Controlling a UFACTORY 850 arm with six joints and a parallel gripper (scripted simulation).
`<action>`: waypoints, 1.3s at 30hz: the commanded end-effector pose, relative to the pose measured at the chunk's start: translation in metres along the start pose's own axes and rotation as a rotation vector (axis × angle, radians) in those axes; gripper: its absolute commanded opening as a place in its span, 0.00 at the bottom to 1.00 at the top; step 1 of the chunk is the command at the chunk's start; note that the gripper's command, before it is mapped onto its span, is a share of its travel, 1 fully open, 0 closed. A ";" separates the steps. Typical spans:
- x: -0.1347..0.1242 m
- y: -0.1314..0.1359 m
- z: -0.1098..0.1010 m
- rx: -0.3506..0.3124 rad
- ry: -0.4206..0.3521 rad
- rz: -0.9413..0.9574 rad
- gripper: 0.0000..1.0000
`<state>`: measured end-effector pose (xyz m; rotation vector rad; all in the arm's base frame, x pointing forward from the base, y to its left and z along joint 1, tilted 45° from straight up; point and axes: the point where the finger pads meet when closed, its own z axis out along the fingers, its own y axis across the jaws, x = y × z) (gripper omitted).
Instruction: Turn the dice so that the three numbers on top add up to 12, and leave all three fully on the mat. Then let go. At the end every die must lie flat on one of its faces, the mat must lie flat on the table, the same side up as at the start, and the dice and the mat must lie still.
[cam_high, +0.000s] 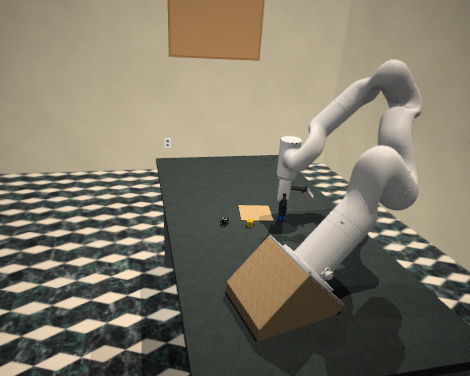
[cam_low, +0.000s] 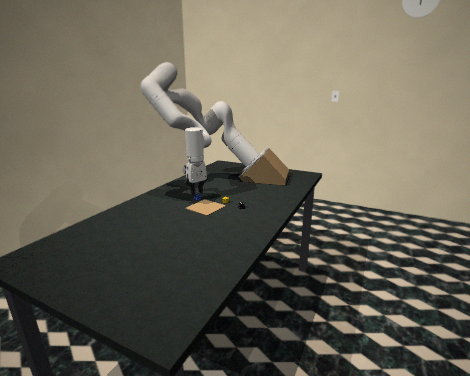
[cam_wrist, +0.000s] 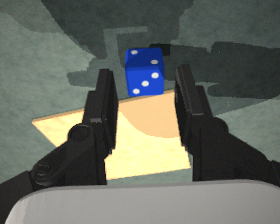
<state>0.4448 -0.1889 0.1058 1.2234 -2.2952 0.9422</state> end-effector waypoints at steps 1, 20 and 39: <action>0.000 0.000 0.001 0.001 -0.001 0.000 0.42; 0.000 -0.001 0.025 0.001 -0.001 0.000 0.42; 0.000 -0.001 0.028 0.001 -0.001 0.000 0.42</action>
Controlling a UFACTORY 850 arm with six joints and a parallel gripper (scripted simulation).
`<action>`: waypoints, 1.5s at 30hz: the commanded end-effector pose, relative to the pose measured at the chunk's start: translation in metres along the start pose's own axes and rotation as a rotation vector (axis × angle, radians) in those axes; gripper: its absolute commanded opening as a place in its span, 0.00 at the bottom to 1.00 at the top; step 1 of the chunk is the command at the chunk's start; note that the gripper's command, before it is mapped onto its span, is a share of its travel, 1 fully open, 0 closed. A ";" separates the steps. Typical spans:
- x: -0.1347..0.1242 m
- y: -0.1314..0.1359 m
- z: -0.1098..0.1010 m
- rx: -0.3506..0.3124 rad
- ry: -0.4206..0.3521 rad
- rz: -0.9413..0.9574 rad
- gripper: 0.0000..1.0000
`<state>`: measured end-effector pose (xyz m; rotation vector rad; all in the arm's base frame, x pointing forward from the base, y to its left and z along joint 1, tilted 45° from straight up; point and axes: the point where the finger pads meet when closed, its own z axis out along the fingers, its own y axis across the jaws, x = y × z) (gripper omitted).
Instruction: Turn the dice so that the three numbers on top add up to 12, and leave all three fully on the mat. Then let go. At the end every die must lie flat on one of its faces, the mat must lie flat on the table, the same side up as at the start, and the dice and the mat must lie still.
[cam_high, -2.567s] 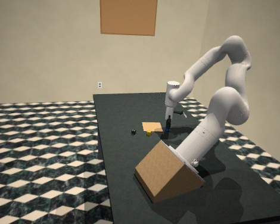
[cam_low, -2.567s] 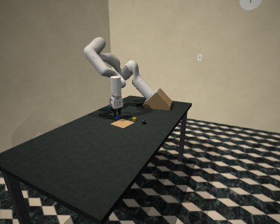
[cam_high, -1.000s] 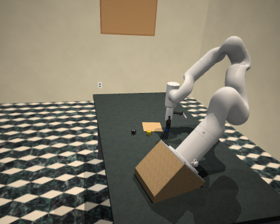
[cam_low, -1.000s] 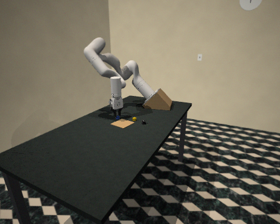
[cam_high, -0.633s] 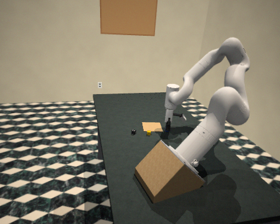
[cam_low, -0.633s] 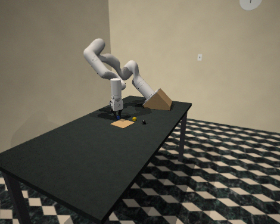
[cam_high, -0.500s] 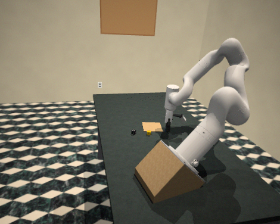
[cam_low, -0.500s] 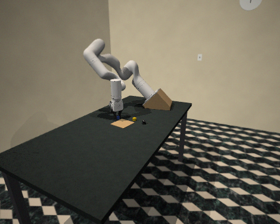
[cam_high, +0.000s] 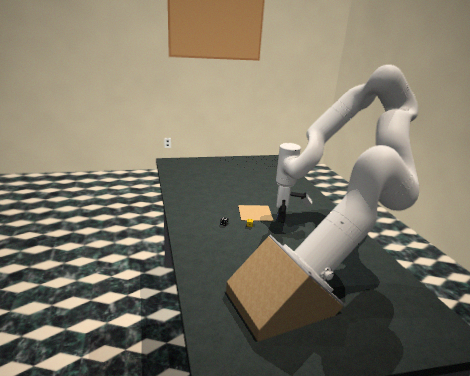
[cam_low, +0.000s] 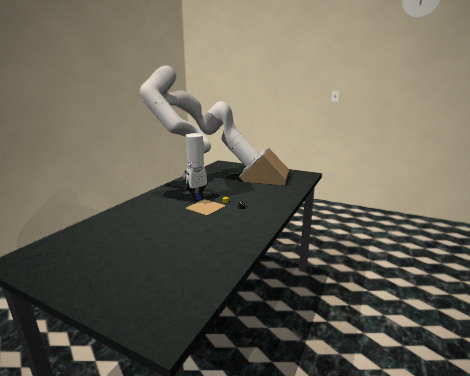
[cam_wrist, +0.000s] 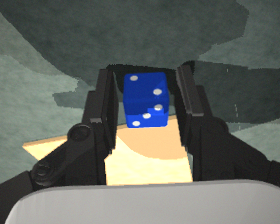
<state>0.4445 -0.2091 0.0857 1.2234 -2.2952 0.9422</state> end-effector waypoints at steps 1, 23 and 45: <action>0.000 0.000 0.000 0.001 -0.001 0.000 0.42; 0.000 0.000 0.000 0.001 -0.001 0.000 0.42; 0.000 0.000 0.000 0.001 -0.001 0.000 0.21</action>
